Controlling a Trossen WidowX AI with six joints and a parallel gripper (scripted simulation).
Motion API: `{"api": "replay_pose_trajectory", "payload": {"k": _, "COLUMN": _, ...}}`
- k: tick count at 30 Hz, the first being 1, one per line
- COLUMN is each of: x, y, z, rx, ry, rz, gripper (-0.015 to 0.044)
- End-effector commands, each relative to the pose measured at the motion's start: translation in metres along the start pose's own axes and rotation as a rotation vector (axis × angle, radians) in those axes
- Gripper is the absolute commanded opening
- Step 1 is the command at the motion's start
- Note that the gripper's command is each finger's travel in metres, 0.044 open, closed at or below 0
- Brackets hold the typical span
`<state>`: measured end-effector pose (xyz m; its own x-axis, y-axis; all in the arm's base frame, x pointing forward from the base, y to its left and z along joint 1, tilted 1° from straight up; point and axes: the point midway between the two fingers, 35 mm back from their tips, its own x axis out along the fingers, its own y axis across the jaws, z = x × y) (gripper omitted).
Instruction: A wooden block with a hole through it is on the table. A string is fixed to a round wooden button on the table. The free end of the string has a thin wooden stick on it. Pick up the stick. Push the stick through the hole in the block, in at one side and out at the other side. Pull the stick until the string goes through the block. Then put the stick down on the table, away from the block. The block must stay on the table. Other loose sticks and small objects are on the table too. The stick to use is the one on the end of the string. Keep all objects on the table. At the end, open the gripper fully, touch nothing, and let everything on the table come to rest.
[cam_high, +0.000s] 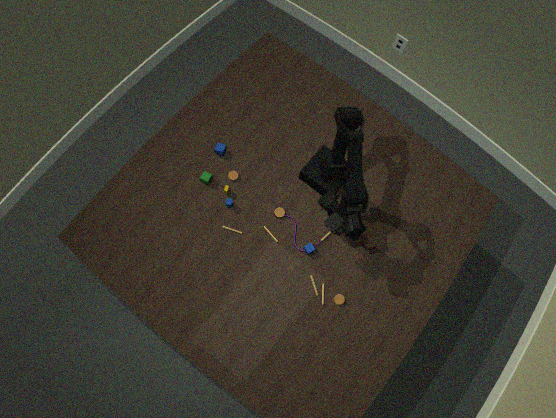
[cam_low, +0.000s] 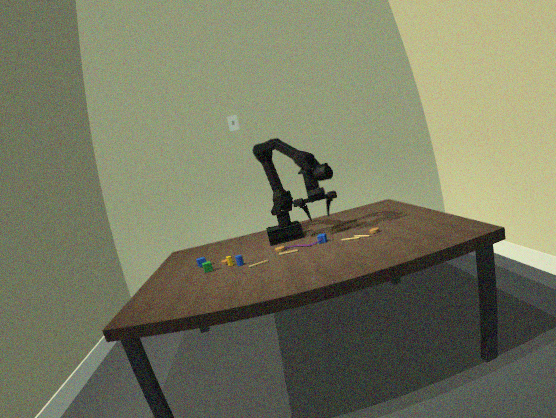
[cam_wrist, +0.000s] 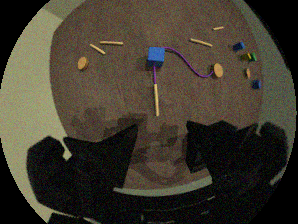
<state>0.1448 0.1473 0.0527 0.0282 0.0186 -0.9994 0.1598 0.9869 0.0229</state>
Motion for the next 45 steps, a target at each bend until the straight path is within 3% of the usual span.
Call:
{"api": "replay_pose_trajectory", "payload": {"k": 1, "x": -0.0251, "y": 0.0013, "z": 0.0016, "rx": 0.0, "ry": -0.005, "rz": 0.007, "gripper": 0.044}}
{"api": "replay_pose_trajectory", "payload": {"k": 45, "x": -0.0234, "y": 0.0022, "z": 0.0022, "rx": 0.002, "ry": -0.006, "rz": 0.009, "gripper": 0.044}}
